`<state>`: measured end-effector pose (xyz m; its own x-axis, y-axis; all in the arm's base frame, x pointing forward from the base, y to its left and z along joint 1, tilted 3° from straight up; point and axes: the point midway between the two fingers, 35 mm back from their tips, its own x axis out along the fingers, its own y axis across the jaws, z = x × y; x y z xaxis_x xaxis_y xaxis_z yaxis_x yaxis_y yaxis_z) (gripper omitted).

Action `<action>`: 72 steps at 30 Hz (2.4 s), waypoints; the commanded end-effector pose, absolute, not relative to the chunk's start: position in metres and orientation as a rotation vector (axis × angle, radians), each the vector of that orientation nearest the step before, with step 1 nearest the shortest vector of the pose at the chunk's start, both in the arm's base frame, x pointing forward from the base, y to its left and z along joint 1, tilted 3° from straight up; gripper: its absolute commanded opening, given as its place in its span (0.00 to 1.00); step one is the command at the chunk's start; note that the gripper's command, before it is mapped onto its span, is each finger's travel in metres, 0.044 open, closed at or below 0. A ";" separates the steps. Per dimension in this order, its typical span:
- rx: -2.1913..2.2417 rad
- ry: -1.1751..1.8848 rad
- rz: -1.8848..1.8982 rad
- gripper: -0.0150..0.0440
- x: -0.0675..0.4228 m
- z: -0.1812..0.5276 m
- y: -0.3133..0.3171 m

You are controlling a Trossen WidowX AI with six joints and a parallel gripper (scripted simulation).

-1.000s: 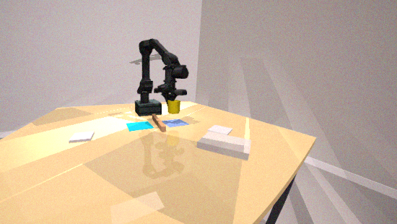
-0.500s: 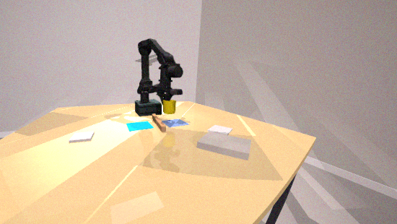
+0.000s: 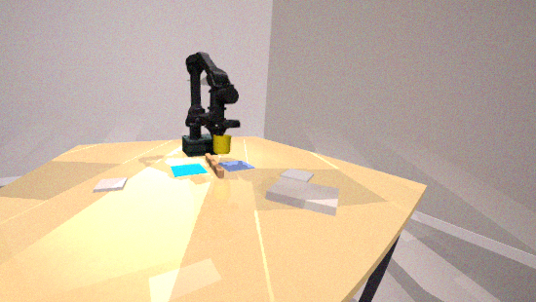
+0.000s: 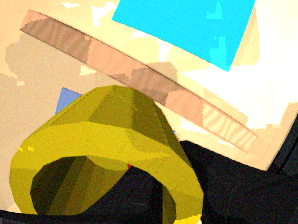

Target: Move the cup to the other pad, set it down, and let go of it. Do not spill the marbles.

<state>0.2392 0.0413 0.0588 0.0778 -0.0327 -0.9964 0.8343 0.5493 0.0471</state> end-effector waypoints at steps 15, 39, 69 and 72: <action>0.764 1.350 -0.755 0.25 0.238 0.060 0.011; 0.760 1.348 -0.758 0.25 0.236 0.062 -0.029; 0.756 1.346 -0.761 0.25 0.231 0.064 -0.079; 0.756 1.346 -0.761 0.25 0.230 0.064 -0.084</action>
